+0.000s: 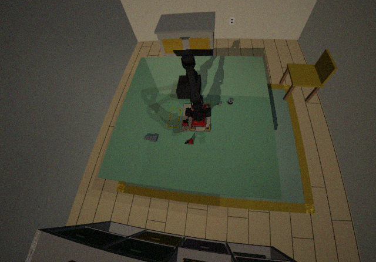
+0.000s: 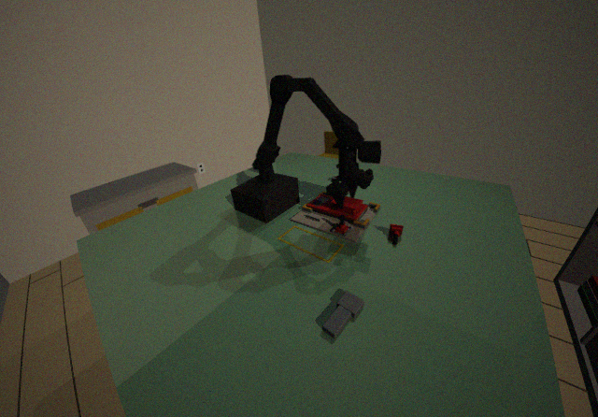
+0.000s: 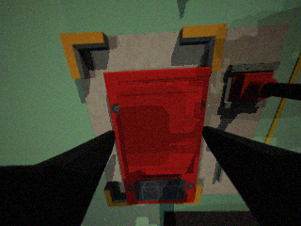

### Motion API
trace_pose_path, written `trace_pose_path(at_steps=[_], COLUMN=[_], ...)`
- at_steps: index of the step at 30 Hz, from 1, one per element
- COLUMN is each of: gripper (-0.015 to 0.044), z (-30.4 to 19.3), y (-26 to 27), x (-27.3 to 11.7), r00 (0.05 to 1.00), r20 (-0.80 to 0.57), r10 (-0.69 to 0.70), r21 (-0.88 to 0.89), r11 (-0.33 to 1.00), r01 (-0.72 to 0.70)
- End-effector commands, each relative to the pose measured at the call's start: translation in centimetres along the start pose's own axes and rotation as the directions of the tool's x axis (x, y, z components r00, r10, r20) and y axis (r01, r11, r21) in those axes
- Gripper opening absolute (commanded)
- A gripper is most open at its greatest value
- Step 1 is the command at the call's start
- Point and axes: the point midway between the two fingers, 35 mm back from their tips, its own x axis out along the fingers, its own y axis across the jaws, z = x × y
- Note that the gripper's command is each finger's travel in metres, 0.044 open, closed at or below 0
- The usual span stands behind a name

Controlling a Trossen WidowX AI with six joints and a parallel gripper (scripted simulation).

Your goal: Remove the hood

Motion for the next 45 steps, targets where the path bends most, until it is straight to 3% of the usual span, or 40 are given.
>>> trace_pose_path(at_steps=[1, 15, 19, 28, 38, 45], gripper=[0.044, 0.044, 0.0335, 0.0275, 0.0012, 0.0], z=[0.0, 0.0, 0.0, 0.0, 0.0, 0.0], y=[-0.1, -0.1, 0.0, 0.0, 0.0, 0.0], x=[0.3, 1.0, 0.7, 0.7, 0.3, -0.2], r00=[1.0, 1.0, 1.0, 1.0, 1.0, 1.0], r20=[0.001, 0.001, 0.0, 0.0, 0.0, 0.0], r10=[-0.006, -0.006, 0.0, 0.0, 0.0, -0.001], r21=[-0.003, -0.003, 0.0, 0.0, 0.0, 0.0], r11=[1.0, 1.0, 1.0, 1.0, 1.0, 1.0], r01=[0.006, 0.006, 0.0, 0.0, 0.0, 0.001])
